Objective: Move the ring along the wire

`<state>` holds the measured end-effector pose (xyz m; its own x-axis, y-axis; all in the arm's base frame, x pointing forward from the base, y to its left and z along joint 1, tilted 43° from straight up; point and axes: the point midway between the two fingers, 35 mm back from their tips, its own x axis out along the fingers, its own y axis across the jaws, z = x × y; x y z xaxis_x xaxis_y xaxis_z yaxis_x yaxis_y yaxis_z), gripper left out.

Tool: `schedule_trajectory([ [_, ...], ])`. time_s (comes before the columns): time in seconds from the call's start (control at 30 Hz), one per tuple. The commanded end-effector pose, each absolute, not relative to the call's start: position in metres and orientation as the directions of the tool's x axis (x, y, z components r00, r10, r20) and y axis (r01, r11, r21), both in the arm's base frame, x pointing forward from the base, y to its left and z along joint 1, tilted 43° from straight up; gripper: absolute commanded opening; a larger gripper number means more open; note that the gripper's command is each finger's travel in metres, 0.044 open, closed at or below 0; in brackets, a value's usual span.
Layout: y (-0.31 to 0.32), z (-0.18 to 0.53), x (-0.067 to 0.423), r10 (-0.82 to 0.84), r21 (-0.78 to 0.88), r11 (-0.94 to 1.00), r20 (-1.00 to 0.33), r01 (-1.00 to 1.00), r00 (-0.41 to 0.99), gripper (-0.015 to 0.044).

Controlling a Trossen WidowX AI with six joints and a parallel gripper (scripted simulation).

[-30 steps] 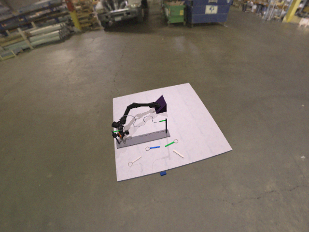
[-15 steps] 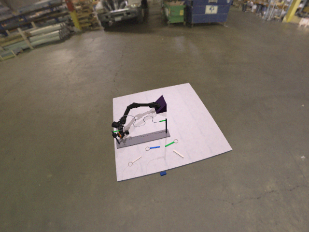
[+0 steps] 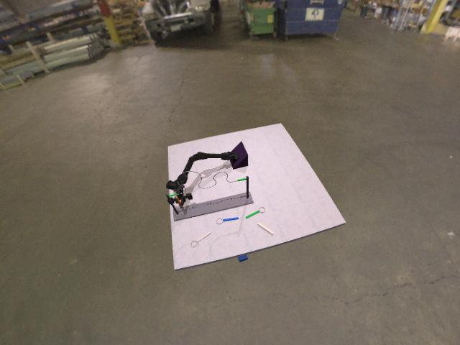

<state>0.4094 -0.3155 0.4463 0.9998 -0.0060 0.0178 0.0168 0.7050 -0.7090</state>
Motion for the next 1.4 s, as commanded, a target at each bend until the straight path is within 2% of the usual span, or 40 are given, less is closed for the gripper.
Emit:
schedule_trajectory([
  [0.0, -0.312, 0.445, 0.400, -0.053, -0.713, 0.701, -0.025, 0.019, 0.998, -0.0150],
  [0.77, -0.285, 0.434, 0.351, -0.319, -0.695, 0.719, -0.311, 0.015, 0.895, -0.0150],
  [1.37, -0.257, 0.409, 0.350, -0.256, -0.555, 0.832, -0.376, 0.004, 0.890, -0.0150],
])
